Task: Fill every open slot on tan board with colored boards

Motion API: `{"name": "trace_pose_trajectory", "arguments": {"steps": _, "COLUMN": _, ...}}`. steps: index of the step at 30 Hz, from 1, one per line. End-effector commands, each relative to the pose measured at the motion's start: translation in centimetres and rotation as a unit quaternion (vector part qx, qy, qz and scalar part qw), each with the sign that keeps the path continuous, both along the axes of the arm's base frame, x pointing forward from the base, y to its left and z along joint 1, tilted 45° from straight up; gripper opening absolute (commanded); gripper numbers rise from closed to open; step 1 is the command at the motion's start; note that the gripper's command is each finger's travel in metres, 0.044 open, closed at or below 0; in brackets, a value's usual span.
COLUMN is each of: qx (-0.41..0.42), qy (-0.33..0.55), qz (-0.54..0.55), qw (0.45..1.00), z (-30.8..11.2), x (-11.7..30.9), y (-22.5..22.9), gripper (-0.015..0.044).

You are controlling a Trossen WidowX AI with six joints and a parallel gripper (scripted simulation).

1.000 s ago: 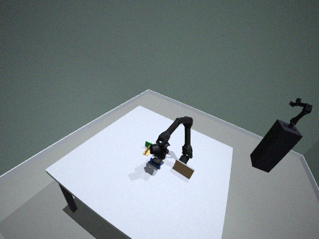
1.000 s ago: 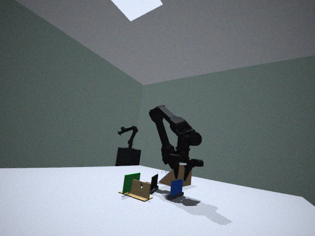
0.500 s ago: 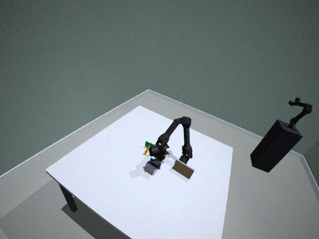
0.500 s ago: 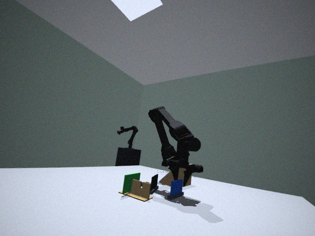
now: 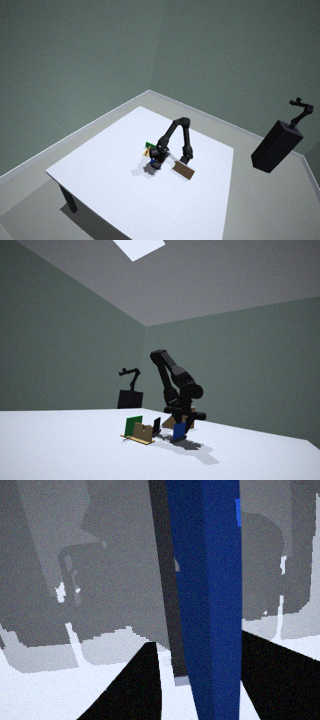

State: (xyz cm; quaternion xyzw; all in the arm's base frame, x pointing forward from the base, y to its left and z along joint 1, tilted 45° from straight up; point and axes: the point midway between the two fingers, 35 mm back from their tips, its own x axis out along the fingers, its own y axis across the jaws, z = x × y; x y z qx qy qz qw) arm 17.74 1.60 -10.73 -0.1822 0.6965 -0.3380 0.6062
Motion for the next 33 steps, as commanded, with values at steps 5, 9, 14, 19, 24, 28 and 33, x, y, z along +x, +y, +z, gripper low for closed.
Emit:
{"name": "trace_pose_trajectory", "arguments": {"steps": 5, "qx": -0.001, "qy": 0.0, "qz": 0.002, "qw": 1.0, "z": -0.1, "x": 0.0, "y": -0.1, "gripper": 0.0}}
{"name": "trace_pose_trajectory", "arguments": {"steps": 9, "qx": -0.001, "qy": 0.0, "qz": 0.002, "qw": 1.0, "z": -0.1, "x": 0.0, "y": -0.1, "gripper": 0.0}}
{"name": "trace_pose_trajectory", "arguments": {"steps": 14, "qx": -0.001, "qy": 0.0, "qz": 0.002, "qw": 1.0, "z": 0.0, "x": 0.0, "y": -0.1, "gripper": 0.0}}
{"name": "trace_pose_trajectory", "arguments": {"steps": 19, "qx": 0.0, "qy": 0.0, "qz": 0.002, "qw": 1.0, "z": 0.6, "x": 0.2, "y": 0.5, "gripper": 0.0}}
{"name": "trace_pose_trajectory", "arguments": {"steps": 24, "qx": 0.0, "qy": 0.0, "qz": 0.002, "qw": 1.0, "z": 1.3, "x": 0.4, "y": 1.2, "gripper": 0.0}}
{"name": "trace_pose_trajectory", "arguments": {"steps": 28, "qx": 0.0, "qy": 0.0, "qz": 0.002, "qw": 1.0, "z": 1.8, "x": 0.5, "y": 1.7, "gripper": 0.0}}
{"name": "trace_pose_trajectory", "arguments": {"steps": 33, "qx": 0.0, "qy": 0.0, "qz": 0.002, "qw": 1.0, "z": 2.5, "x": 0.7, "y": 2.3, "gripper": 0.0}}
